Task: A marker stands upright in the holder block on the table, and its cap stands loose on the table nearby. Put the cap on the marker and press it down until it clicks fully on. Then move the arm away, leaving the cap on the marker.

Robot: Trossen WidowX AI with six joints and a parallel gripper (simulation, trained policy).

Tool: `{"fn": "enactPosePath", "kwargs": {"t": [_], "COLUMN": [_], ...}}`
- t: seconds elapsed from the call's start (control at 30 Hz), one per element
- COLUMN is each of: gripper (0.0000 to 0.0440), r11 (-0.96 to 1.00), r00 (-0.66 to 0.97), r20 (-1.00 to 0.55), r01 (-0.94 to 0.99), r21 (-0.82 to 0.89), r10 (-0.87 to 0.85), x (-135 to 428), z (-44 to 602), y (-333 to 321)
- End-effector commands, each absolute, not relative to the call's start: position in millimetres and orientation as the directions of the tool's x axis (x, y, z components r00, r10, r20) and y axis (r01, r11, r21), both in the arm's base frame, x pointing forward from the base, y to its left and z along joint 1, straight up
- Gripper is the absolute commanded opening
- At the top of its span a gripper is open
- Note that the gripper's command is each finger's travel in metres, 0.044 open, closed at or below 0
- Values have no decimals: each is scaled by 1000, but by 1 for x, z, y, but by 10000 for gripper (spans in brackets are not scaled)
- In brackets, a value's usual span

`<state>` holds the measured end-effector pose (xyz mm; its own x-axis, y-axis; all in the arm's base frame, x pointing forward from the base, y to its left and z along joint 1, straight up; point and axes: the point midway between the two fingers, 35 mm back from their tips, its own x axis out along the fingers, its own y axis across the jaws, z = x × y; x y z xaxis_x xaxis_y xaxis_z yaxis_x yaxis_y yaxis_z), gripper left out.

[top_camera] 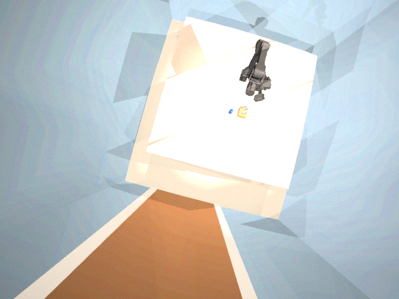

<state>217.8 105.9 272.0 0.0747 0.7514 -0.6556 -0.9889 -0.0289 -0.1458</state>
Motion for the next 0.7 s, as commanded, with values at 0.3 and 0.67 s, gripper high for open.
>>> {"fn": "enactPosePath", "kwargs": {"t": [0.3, 0.67], "gripper": [323, 322], "r11": [-34, -43], "r00": [85, 82], "r20": [-719, -770], "r01": [-988, -989], "r21": [-149, -140], "r10": [690, 633], "x": [245, 266], "z": [254, 237], "y": [80, 55]}}
